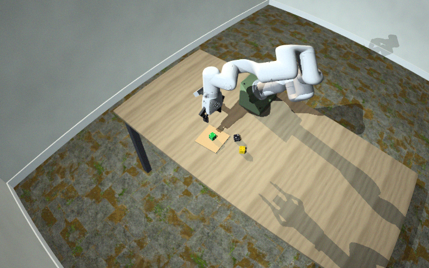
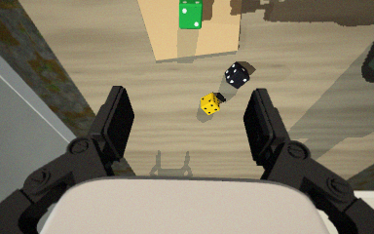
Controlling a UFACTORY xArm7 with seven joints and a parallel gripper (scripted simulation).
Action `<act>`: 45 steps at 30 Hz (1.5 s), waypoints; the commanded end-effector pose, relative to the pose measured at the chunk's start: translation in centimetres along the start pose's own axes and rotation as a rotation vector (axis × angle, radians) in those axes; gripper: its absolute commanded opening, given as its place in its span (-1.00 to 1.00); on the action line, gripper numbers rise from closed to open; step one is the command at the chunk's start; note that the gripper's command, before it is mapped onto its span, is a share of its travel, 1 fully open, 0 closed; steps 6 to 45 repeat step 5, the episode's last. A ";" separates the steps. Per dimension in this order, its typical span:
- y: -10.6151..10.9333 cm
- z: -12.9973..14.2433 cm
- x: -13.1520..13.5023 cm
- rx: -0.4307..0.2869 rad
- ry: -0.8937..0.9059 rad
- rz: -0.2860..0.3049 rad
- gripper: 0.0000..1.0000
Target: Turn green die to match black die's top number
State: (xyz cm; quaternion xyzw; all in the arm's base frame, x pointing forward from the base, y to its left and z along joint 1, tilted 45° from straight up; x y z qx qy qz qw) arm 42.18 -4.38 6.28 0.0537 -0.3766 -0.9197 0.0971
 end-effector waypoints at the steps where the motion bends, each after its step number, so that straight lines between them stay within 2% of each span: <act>1: 0.2 -0.1 -0.1 0.003 0.000 -0.004 1.00; 45: 0.2 -0.1 -0.1 0.003 0.000 -0.004 1.00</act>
Point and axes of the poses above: the point where the finger pads meet when closed, its own y axis back along the fingers, its own x axis across the jaws, z = x × y, the point moved 3 cm from there along y, back along the fingers, and after that the axes turned 7 degrees about y, right-handed, at the moved point
